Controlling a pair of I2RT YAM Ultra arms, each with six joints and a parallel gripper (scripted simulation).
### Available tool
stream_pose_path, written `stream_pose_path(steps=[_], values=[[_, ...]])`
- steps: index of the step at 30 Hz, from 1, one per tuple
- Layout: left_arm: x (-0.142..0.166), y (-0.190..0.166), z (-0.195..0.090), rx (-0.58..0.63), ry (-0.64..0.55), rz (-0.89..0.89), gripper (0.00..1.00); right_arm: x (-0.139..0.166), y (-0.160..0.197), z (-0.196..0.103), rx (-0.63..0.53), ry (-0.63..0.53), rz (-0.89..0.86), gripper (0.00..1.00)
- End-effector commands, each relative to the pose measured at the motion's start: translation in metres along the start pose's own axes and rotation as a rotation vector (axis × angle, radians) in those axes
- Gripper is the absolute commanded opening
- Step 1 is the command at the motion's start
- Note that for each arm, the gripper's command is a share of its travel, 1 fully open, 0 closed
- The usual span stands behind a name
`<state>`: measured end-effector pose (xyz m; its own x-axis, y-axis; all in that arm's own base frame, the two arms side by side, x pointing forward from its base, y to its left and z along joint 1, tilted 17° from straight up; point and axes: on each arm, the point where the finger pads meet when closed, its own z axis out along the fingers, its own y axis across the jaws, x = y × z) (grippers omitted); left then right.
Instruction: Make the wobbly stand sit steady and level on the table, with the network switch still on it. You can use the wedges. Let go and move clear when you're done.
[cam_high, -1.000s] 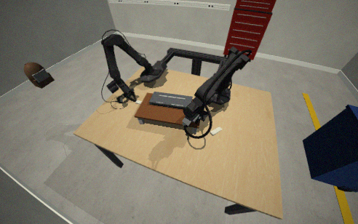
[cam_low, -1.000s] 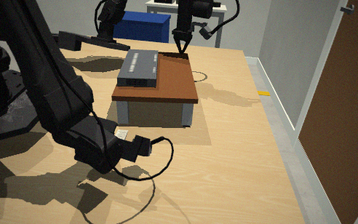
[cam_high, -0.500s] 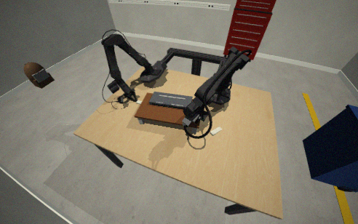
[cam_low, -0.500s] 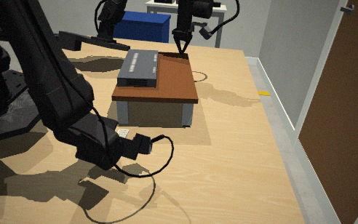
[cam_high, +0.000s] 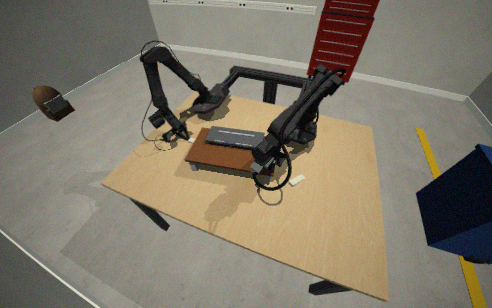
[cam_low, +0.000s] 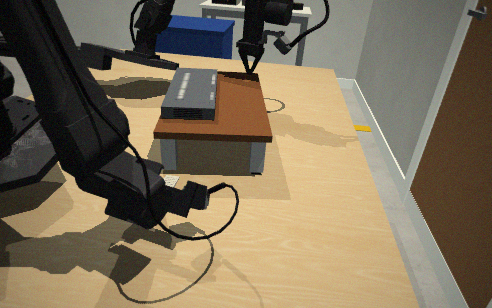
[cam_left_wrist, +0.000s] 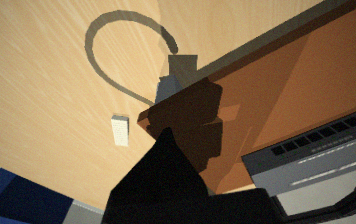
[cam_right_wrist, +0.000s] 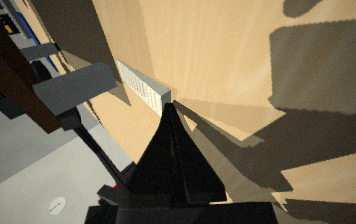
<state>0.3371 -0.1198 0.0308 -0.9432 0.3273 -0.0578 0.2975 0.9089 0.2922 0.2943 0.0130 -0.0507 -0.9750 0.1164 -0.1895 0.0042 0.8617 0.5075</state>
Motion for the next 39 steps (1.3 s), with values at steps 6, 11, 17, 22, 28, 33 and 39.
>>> stream_pose_path(steps=[6,11,17,22,28,33,39], values=[[-0.011,-0.003,-0.003,0.005,-0.035,0.001,0.0,-0.001,0.008,0.0,0.001,-0.025,-0.018,0.0],[-0.011,-0.003,-0.003,0.005,-0.035,0.001,0.0,-0.004,0.01,0.001,-0.005,-0.026,-0.023,0.0],[-0.011,-0.003,-0.003,0.005,-0.035,0.001,0.0,0.004,0.009,0.008,-0.007,-0.007,-0.006,0.0],[-0.011,-0.003,-0.003,0.005,-0.035,0.001,0.0,0.006,0.011,0.01,-0.007,-0.007,-0.006,0.0],[-0.011,-0.003,-0.003,0.005,-0.035,0.001,0.0,-0.004,0.016,0.004,-0.003,-0.037,-0.031,0.0],[-0.011,-0.003,-0.003,0.005,-0.035,0.001,0.0,0.007,0.016,0.01,-0.009,-0.011,-0.009,0.0],[-0.011,-0.003,-0.003,0.005,-0.035,0.001,0.0,0.007,0.017,0.011,-0.004,-0.019,-0.013,0.0]])
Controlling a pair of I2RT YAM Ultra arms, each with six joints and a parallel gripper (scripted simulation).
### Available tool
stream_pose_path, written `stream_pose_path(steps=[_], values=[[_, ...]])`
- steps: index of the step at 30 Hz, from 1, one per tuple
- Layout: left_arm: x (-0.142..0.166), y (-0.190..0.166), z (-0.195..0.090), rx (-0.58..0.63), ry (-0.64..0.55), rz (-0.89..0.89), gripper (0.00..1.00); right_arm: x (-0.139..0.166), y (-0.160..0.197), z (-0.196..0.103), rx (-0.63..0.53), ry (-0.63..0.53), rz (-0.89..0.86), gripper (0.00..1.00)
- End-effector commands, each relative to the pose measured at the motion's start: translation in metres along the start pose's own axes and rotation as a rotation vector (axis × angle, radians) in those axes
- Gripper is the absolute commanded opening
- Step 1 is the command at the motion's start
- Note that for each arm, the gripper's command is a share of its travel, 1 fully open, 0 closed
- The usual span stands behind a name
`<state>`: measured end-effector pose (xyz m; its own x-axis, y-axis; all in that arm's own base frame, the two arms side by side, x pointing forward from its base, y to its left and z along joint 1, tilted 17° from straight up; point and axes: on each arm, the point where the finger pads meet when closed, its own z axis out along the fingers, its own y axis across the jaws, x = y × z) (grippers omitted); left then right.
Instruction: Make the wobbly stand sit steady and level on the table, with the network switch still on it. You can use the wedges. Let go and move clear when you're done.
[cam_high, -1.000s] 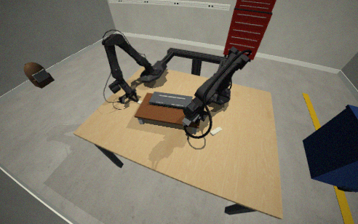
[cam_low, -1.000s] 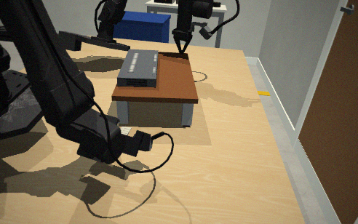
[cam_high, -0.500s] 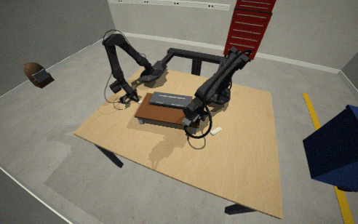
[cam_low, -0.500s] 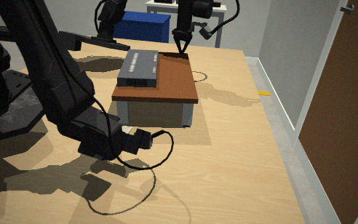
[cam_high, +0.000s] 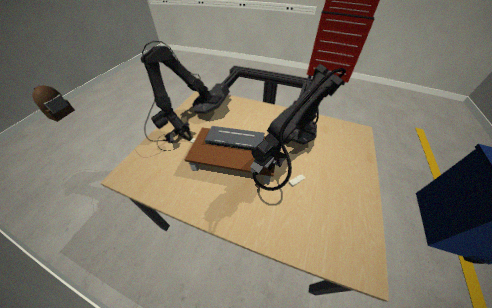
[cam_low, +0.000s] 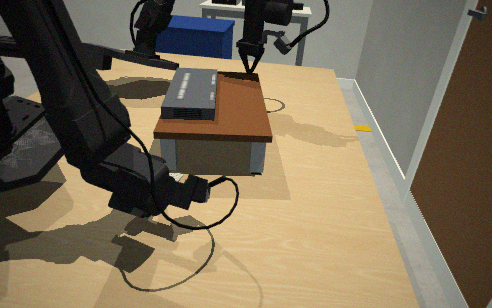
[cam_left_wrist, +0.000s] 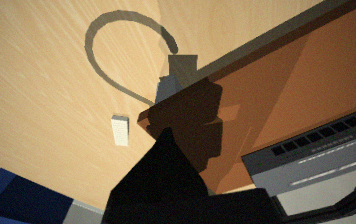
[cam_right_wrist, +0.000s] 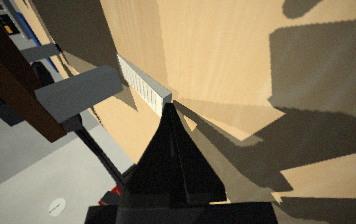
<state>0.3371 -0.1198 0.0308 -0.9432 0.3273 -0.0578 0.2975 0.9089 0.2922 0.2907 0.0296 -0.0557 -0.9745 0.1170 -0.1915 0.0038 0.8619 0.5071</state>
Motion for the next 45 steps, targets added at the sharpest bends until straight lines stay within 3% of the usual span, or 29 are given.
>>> stream_pose_path(steps=[1,6,10,12,45], values=[[-0.011,-0.003,-0.003,0.005,-0.035,0.001,0.0,-0.004,0.006,-0.002,-0.002,-0.027,-0.019,0.0],[-0.011,-0.003,-0.003,0.005,-0.035,0.001,0.0,0.007,0.006,0.005,-0.013,0.006,-0.003,0.0],[-0.011,-0.003,-0.003,0.005,-0.035,0.001,0.0,-0.008,0.008,0.002,-0.004,-0.03,-0.023,0.0],[-0.011,-0.003,-0.003,0.005,-0.035,0.001,0.0,0.006,0.008,0.005,-0.003,-0.008,-0.007,0.0],[-0.011,-0.003,-0.003,0.005,-0.035,0.001,0.0,0.006,0.019,0.012,-0.004,-0.019,-0.014,0.0]])
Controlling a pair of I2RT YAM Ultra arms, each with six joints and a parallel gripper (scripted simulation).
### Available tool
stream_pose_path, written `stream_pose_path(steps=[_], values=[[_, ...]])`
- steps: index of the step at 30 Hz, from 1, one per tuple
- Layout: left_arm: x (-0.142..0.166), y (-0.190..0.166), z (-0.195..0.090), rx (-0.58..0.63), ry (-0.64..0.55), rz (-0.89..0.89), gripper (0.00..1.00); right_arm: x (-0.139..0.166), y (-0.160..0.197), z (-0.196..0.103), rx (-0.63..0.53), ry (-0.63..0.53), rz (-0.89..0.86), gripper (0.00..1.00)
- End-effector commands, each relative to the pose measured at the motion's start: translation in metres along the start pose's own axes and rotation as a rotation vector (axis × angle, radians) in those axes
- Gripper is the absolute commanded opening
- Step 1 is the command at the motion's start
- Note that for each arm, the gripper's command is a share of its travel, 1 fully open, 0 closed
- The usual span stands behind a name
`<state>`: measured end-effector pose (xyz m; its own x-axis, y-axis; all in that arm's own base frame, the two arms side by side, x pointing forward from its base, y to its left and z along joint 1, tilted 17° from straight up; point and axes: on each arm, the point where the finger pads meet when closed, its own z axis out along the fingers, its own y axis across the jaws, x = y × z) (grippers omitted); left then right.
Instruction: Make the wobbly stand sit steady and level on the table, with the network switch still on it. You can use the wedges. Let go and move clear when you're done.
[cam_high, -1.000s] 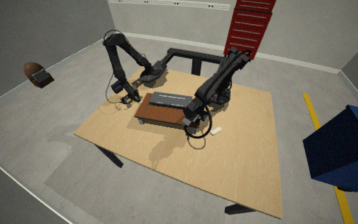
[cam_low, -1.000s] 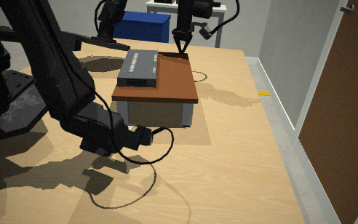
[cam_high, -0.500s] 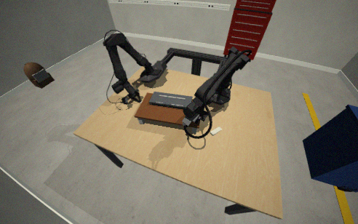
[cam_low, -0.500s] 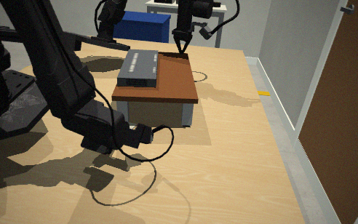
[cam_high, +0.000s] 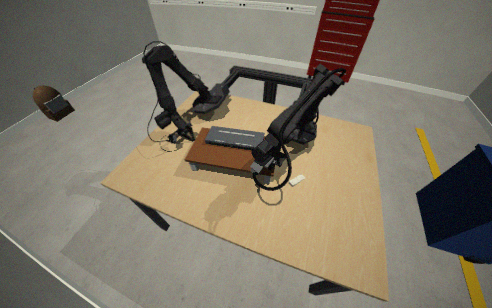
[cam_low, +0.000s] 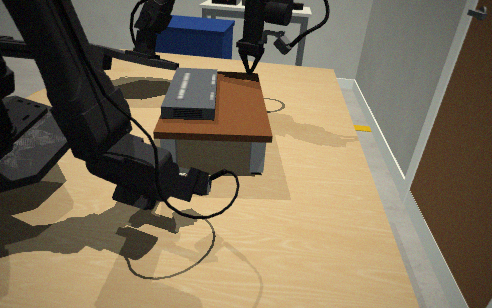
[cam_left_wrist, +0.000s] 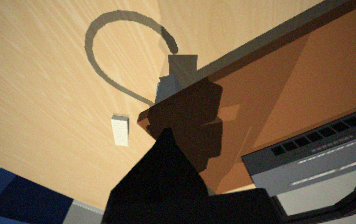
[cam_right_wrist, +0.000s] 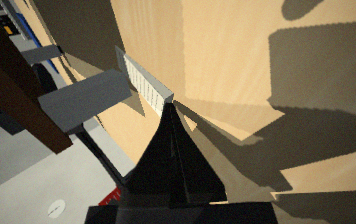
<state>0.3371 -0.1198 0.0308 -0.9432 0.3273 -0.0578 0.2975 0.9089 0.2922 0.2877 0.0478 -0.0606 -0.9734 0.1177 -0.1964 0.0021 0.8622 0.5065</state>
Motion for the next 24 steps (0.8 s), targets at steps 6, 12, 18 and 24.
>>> stream_pose_path(steps=[6,12,18,24], values=[[-0.011,-0.003,-0.003,0.005,-0.035,0.001,0.0,-0.001,0.009,-0.001,-0.004,-0.027,-0.019,0.0],[-0.011,-0.003,-0.003,0.005,-0.035,0.001,0.0,0.002,0.01,0.005,-0.014,-0.008,-0.014,0.0],[-0.011,-0.003,-0.003,0.005,-0.035,0.001,0.0,0.008,0.008,0.008,-0.002,0.0,-0.002,0.0],[-0.011,-0.003,-0.003,0.005,-0.035,0.001,0.0,0.008,0.01,0.01,-0.001,0.0,-0.002,0.0]])
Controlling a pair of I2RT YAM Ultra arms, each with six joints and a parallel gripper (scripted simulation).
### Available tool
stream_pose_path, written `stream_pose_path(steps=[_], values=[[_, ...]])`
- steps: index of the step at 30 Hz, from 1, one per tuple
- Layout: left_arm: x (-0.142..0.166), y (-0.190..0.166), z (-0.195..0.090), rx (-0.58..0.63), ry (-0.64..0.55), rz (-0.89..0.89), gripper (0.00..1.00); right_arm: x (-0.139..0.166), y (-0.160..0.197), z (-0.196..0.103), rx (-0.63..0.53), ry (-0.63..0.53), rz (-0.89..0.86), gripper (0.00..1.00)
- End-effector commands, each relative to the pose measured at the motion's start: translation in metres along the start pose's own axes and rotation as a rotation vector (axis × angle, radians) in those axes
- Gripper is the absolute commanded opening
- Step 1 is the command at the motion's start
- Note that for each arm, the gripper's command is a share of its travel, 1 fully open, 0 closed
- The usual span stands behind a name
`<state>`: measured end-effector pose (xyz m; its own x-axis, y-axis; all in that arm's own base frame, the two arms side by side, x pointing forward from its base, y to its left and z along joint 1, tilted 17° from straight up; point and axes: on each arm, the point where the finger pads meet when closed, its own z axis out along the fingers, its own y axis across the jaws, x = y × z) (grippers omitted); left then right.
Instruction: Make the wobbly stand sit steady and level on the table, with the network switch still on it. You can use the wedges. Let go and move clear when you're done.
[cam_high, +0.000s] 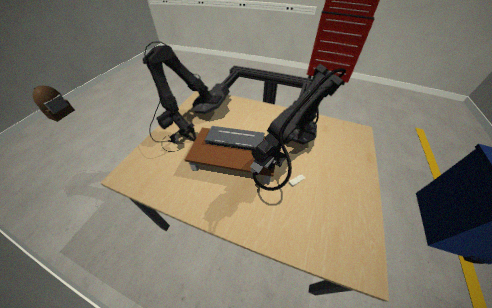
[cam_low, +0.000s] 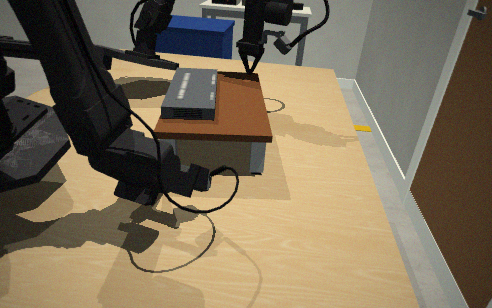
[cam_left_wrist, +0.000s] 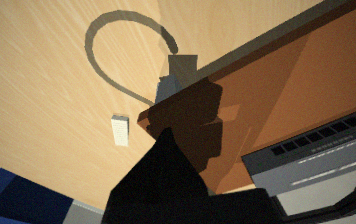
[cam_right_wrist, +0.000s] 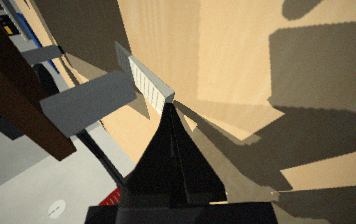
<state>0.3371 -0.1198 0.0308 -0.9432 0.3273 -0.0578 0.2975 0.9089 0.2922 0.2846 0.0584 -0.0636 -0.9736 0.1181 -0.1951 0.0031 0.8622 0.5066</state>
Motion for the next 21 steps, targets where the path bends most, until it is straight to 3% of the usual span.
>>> stream_pose_path(steps=[1,21], values=[[-0.011,-0.003,-0.003,0.005,-0.035,0.001,0.0,0.006,0.003,0.004,-0.004,0.003,-0.001,0.0],[-0.011,-0.003,-0.003,0.005,-0.035,0.001,0.0,0.012,0.007,0.014,-0.004,0.018,0.008,0.0]])
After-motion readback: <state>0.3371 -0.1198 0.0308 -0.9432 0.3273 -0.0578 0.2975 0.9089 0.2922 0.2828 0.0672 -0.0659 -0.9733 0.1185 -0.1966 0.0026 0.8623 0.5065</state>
